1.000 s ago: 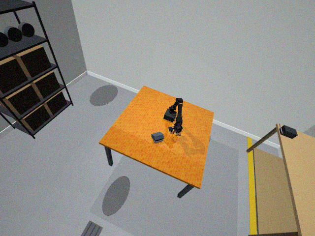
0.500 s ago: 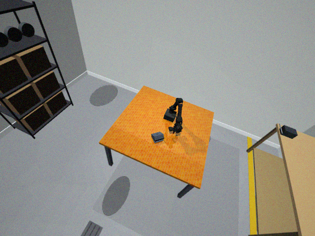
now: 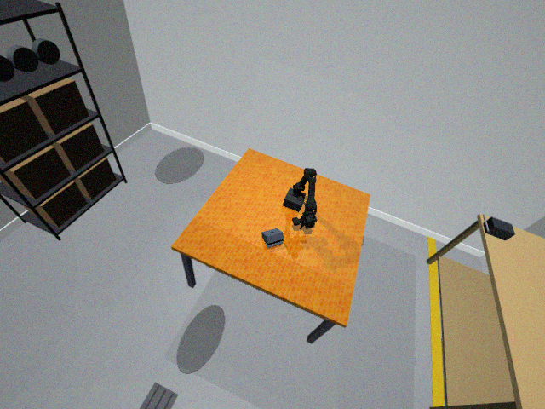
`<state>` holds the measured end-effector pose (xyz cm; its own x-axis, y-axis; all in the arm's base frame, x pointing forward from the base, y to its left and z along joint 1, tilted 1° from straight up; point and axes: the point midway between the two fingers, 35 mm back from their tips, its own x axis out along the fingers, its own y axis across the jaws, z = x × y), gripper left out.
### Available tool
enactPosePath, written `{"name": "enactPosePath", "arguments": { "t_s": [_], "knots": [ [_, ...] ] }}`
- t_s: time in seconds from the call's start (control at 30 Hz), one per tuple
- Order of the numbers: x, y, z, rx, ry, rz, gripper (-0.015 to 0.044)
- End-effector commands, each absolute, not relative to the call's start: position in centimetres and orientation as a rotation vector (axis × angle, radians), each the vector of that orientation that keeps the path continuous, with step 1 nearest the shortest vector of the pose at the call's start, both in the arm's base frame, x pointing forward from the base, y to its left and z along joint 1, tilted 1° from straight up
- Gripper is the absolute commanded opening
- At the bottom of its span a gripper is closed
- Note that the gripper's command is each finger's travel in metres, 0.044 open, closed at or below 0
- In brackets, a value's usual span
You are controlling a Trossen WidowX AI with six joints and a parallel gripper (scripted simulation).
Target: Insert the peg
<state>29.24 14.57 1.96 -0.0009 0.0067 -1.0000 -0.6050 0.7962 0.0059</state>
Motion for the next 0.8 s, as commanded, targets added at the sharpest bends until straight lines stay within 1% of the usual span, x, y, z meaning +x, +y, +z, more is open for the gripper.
{"name": "enactPosePath", "arguments": {
  "t_s": [0.0, 0.2, 0.77],
  "knots": [
    [29.4, 14.6, 4.6, -0.498, 1.490, 0.516, 0.0000],
    [29.3, 14.5, 7.1, -0.496, 1.491, 0.516, 0.0000],
    [30.4, 13.2, 7.2, -0.383, 1.500, 0.470, 0.0000]
  ]
}}
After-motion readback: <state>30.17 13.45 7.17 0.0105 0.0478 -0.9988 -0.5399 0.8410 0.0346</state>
